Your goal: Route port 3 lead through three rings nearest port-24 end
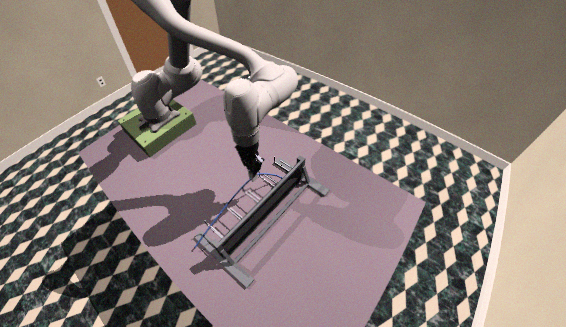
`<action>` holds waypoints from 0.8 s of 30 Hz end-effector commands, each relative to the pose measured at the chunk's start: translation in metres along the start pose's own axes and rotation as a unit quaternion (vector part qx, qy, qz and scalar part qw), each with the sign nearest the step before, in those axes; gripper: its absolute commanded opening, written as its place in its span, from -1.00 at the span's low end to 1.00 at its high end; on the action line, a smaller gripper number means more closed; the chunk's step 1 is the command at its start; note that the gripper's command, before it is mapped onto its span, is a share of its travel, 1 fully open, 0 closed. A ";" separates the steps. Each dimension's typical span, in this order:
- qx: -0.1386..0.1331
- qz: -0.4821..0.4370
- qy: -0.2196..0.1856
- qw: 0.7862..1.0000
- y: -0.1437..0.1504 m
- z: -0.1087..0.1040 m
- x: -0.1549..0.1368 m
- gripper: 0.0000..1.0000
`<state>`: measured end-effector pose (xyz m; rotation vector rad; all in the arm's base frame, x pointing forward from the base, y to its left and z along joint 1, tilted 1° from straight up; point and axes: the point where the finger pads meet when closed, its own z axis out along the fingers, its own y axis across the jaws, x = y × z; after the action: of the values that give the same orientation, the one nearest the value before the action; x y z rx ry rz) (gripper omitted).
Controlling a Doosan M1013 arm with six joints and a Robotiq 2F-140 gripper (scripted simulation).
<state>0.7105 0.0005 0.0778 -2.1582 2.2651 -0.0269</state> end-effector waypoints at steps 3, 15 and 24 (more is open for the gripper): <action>0.000 0.000 0.000 1.000 0.000 0.001 0.001 -1.00; 0.000 0.000 0.000 1.000 0.000 0.012 0.001 -1.00; 0.000 0.000 0.000 1.000 0.000 0.020 0.001 -1.00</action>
<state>0.7110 -0.0003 0.0594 -2.1588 2.2653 -0.0282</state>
